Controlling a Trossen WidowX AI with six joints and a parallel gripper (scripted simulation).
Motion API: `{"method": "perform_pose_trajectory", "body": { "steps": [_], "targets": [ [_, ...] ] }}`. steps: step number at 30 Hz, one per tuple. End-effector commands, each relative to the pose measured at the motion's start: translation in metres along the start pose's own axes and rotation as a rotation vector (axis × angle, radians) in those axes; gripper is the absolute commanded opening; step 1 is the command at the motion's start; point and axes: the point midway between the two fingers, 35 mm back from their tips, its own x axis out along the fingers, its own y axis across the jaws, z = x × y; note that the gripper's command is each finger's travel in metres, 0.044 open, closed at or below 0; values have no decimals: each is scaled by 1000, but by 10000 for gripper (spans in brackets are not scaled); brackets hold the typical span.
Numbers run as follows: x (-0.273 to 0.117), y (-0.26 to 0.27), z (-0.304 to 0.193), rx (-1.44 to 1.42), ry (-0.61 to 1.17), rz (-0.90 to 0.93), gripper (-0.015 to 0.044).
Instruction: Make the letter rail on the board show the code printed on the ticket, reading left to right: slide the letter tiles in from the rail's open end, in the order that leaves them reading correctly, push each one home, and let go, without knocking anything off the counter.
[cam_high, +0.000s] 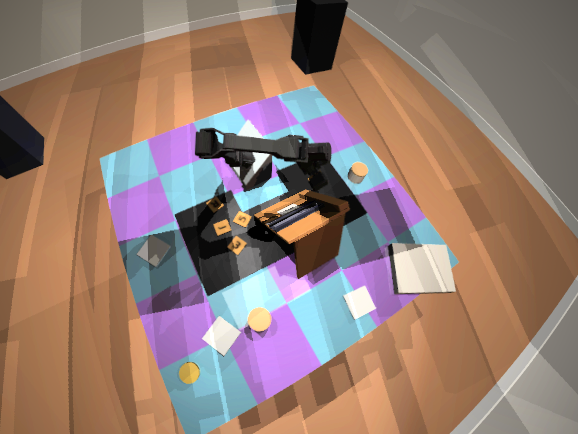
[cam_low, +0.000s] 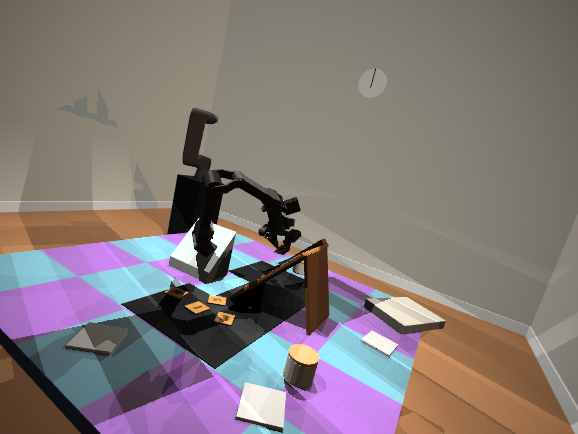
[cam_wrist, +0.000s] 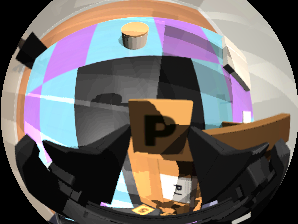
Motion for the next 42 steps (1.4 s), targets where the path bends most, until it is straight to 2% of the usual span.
{"method": "perform_pose_trajectory", "body": {
  "steps": [1, 26, 42],
  "targets": [
    [-12, -15, -11, 76, -22, -42, 0],
    [-81, -93, -97, 537, -170, -300, 0],
    [-125, -117, -177, 831, -191, -503, 0]
  ]
}}
